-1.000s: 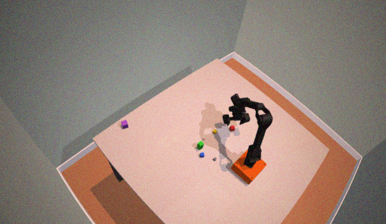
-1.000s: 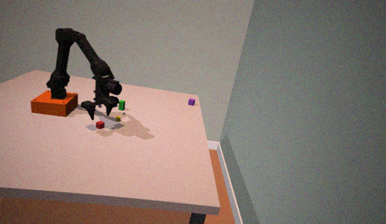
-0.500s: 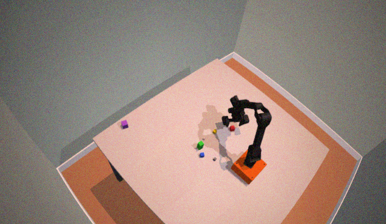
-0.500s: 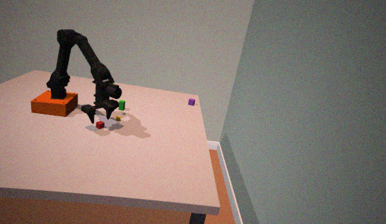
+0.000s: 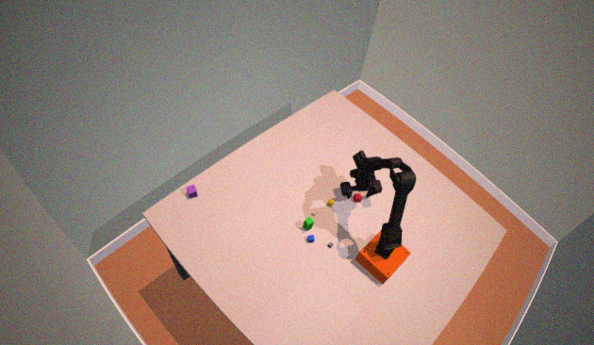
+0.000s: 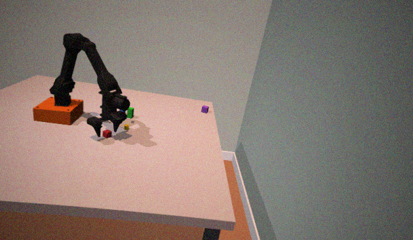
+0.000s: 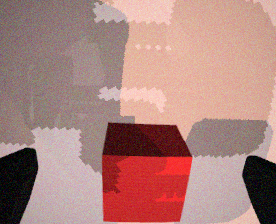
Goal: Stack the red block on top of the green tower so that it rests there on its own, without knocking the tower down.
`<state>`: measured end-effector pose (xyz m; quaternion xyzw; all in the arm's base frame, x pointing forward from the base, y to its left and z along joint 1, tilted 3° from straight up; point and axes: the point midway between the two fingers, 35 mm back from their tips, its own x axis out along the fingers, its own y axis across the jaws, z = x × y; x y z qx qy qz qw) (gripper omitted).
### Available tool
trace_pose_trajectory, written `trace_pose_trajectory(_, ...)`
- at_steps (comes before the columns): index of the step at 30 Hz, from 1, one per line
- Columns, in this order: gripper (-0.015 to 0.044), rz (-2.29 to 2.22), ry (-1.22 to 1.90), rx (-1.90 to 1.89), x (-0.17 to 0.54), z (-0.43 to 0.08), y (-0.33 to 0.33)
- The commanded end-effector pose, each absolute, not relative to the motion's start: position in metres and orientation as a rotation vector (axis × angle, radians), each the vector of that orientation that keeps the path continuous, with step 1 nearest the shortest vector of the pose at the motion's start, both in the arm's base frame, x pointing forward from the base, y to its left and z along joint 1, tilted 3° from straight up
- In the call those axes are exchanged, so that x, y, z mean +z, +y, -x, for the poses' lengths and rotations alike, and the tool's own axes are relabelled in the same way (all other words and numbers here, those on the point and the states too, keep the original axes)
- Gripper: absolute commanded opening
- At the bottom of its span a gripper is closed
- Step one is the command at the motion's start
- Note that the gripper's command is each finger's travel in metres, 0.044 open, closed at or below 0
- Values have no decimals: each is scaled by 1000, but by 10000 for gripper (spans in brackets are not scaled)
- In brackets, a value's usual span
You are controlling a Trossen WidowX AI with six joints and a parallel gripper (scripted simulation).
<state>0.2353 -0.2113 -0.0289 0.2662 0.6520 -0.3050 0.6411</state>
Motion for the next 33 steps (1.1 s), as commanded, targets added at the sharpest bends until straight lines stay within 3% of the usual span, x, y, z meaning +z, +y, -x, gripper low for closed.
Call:
trace_pose_trajectory(1,440,-609,1491,-687,-34,-234,-210)
trace_pose_trajectory(15,440,-609,1491,-687,-34,-234,-210)
trace_pose_trajectory(27,125,-609,1491,-687,-34,-234,-210)
trace_pose_trajectory(33,85,-609,1491,-687,-34,-234,-210)
